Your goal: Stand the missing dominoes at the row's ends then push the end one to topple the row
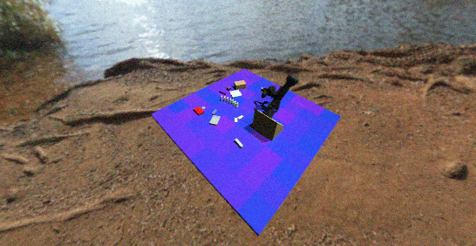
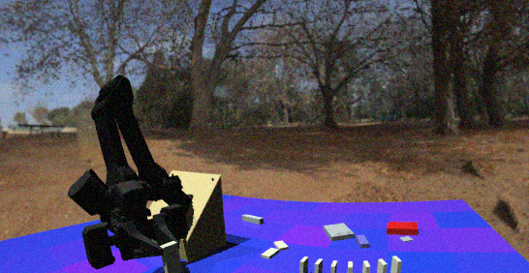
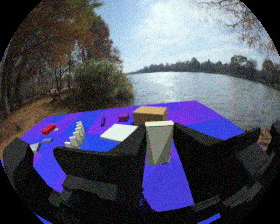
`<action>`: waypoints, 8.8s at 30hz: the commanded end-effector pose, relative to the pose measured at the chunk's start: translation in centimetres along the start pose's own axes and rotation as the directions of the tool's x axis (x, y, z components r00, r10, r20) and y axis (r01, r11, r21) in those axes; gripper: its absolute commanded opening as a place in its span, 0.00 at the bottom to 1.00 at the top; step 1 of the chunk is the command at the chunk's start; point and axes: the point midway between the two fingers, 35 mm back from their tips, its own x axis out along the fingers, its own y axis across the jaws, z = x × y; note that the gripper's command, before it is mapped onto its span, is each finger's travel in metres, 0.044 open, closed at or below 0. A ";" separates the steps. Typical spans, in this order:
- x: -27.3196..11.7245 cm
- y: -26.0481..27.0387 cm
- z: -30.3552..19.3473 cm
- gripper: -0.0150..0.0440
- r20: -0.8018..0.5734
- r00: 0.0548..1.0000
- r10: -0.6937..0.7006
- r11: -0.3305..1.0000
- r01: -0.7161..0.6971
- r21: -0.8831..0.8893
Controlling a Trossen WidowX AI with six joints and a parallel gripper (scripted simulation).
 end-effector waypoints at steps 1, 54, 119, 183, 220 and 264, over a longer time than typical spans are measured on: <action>-0.4 0.3 0.4 0.44 0.018 1.000 0.004 0.999 -0.004 -0.034; 0.4 -0.9 -6.5 0.44 0.010 1.000 0.013 0.997 -0.012 -0.073; 6.4 -1.6 -5.5 1.00 -0.082 0.996 0.022 0.998 -0.016 0.068; 3.2 -0.4 -8.1 1.00 -0.999 0.026 -0.030 1.000 -0.002 -0.030; 3.2 -0.5 -9.5 0.44 -0.999 0.026 -0.031 1.000 -0.003 -0.031; 8.6 25.3 3.5 0.44 -1.000 0.025 -0.014 1.000 0.004 -0.014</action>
